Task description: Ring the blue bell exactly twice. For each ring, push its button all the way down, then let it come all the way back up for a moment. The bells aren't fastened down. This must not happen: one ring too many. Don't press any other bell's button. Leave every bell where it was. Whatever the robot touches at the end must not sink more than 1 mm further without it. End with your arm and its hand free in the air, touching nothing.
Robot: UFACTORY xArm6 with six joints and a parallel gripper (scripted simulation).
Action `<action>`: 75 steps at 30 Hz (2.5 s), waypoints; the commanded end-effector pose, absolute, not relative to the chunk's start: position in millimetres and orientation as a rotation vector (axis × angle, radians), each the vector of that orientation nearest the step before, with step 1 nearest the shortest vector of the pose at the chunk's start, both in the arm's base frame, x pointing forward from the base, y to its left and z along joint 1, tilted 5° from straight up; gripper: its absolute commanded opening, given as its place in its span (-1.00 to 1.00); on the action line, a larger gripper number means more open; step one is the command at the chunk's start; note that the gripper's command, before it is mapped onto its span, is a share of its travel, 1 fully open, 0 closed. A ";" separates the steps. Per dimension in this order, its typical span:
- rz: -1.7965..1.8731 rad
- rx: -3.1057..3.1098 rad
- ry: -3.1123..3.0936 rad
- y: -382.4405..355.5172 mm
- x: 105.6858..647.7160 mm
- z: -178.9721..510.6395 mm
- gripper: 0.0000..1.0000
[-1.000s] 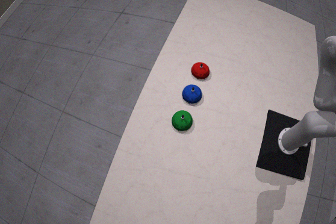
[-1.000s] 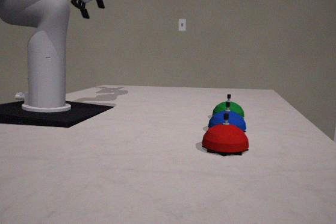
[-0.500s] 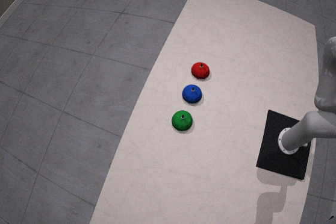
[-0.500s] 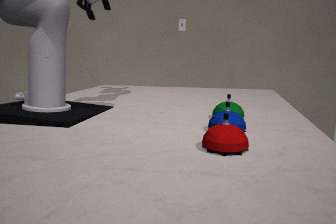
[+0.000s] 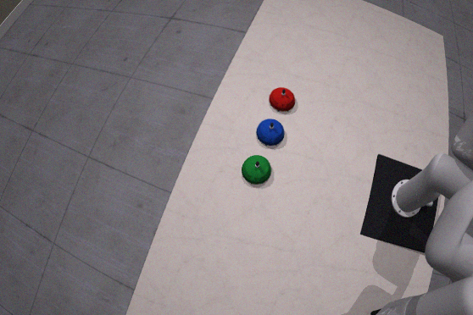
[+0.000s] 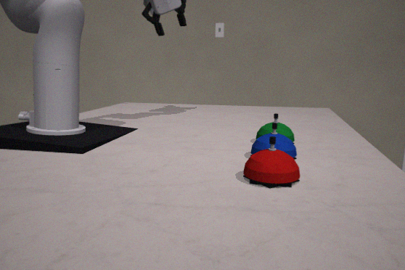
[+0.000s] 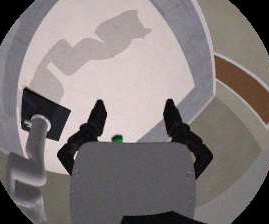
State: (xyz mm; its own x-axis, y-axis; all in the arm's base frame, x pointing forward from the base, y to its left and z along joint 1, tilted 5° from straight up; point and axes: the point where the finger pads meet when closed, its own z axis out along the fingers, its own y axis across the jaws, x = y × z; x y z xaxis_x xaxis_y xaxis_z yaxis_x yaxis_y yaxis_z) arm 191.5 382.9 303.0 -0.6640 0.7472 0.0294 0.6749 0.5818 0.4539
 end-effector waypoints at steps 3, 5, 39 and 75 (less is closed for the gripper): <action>0.515 1.381 2.553 346.7 282.9 286.4 1.00; 0.470 1.446 2.522 329.5 304.8 281.0 1.00; 0.130 2.277 2.089 -73.3 486.1 182.8 1.00; 0.126 2.372 2.026 -137.1 478.6 167.8 -1.00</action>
State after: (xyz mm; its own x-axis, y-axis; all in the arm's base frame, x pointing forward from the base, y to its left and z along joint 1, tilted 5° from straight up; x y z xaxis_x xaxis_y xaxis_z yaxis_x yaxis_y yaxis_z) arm 477.5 -136.7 165.9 0.1547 0.9867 0.0492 0.9855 -0.1576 0.0632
